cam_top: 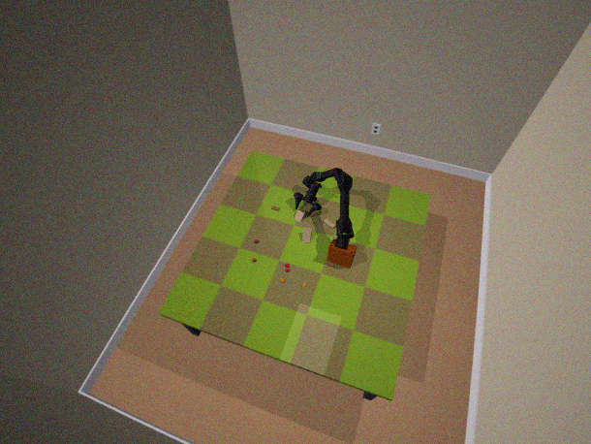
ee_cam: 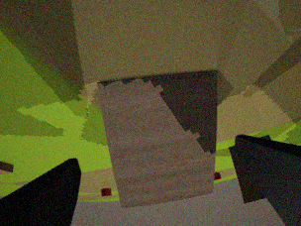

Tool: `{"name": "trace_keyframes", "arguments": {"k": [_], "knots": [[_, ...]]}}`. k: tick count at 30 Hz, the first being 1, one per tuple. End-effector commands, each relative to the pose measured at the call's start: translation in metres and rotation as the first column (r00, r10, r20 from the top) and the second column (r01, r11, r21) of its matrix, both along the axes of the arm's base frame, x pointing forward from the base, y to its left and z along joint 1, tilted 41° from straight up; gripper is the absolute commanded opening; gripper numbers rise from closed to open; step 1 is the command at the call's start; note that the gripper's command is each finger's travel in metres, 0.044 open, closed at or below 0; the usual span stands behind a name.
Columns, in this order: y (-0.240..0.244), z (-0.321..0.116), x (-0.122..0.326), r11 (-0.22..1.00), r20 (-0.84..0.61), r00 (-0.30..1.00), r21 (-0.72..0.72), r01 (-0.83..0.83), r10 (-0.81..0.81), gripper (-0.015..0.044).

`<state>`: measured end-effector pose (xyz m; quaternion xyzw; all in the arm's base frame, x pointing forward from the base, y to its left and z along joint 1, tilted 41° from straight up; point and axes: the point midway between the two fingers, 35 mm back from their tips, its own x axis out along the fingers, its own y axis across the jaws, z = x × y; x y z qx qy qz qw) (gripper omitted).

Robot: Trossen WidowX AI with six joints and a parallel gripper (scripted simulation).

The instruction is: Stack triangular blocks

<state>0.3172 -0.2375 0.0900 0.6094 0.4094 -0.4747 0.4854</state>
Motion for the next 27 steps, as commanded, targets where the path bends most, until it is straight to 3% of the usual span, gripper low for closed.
{"name": "trace_keyframes", "arguments": {"k": [1, 10, 18, 27], "knots": [[0.0017, -0.0163, 0.0021, 1.000, -0.002, 1.000, -0.002, 0.005, -0.005, 0.0440], [0.0017, -0.0163, 0.0021, 1.000, -0.002, 1.000, -0.002, 0.005, -0.005, 0.0440], [0.0018, -0.0151, 0.0024, 1.000, 0.001, 1.000, 0.000, -0.001, 0.001, 0.0230], [0.0018, -0.0151, 0.0024, 1.000, 0.001, 1.000, 0.000, -0.001, 0.001, 0.0150]]}}
